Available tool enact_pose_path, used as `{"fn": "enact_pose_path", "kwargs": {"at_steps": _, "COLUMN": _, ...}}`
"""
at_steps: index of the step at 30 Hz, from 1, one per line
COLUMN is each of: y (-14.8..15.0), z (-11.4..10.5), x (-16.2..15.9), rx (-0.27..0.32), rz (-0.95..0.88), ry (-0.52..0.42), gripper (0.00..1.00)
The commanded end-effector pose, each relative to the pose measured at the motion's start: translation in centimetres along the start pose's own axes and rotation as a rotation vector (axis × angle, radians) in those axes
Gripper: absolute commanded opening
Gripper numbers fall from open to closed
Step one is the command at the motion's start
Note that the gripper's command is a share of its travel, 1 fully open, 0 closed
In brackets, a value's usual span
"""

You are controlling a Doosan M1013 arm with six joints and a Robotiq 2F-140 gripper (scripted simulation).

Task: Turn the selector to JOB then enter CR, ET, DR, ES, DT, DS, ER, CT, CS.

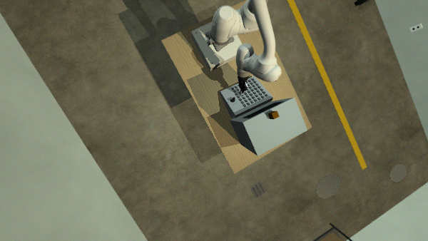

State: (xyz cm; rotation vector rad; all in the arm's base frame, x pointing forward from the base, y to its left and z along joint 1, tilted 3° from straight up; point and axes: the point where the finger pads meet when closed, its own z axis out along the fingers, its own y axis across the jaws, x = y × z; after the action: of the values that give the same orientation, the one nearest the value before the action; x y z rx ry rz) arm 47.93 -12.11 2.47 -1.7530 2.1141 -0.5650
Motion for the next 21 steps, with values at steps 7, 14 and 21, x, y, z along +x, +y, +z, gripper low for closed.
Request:
{"fn": "enact_pose_path", "kwargs": {"at_steps": 7, "y": 0.0, "z": -1.7, "x": 0.0, "rx": -0.001, "rz": 0.0, "ry": 0.0, "gripper": 0.0}}
{"fn": "enact_pose_path", "kwargs": {"at_steps": 14, "y": 0.0, "z": -2.4, "x": 0.0, "rx": -0.001, "rz": 0.0, "ry": 0.0, "gripper": 0.0}}
{"fn": "enact_pose_path", "kwargs": {"at_steps": 21, "y": 0.0, "z": -2.5, "x": 0.0, "rx": -0.001, "rz": 0.0, "ry": 0.0, "gripper": 0.0}}
